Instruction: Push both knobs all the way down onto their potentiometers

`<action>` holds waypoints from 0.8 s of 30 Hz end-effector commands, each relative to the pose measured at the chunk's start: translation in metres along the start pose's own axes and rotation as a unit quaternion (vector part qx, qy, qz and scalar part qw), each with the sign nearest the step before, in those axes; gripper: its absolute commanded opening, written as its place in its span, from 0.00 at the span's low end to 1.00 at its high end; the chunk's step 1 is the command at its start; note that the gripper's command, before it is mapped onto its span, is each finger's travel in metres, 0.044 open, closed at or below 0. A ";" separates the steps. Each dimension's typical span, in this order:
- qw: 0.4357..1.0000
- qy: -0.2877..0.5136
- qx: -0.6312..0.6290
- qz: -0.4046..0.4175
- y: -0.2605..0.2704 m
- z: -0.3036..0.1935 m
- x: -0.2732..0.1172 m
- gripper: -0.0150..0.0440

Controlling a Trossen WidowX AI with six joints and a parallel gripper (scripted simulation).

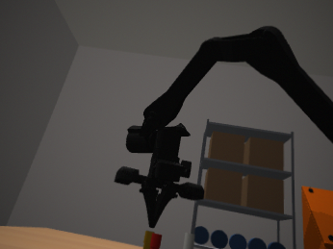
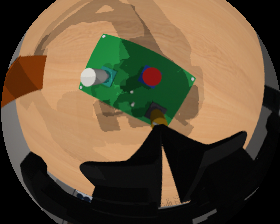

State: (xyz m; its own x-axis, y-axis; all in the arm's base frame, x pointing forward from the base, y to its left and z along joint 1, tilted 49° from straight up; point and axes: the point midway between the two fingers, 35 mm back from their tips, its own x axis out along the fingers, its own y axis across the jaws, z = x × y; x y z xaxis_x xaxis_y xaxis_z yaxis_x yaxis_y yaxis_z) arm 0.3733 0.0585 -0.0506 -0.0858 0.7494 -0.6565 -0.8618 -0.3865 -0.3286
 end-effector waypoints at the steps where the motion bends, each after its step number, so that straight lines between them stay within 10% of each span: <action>1: 1.000 0.003 -0.003 -0.001 -0.001 -0.001 -0.008 0.25; 18: 1.000 0.004 0.001 0.001 0.068 0.045 -0.027 1.00; 24: 1.000 0.003 0.001 0.002 0.127 0.088 -0.031 1.00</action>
State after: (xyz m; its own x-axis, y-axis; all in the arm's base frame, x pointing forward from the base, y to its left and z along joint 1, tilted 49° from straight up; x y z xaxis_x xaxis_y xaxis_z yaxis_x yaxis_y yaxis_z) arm 0.2607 0.0332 -0.0182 -0.0850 0.7464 -0.6600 -0.8655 -0.3836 -0.3223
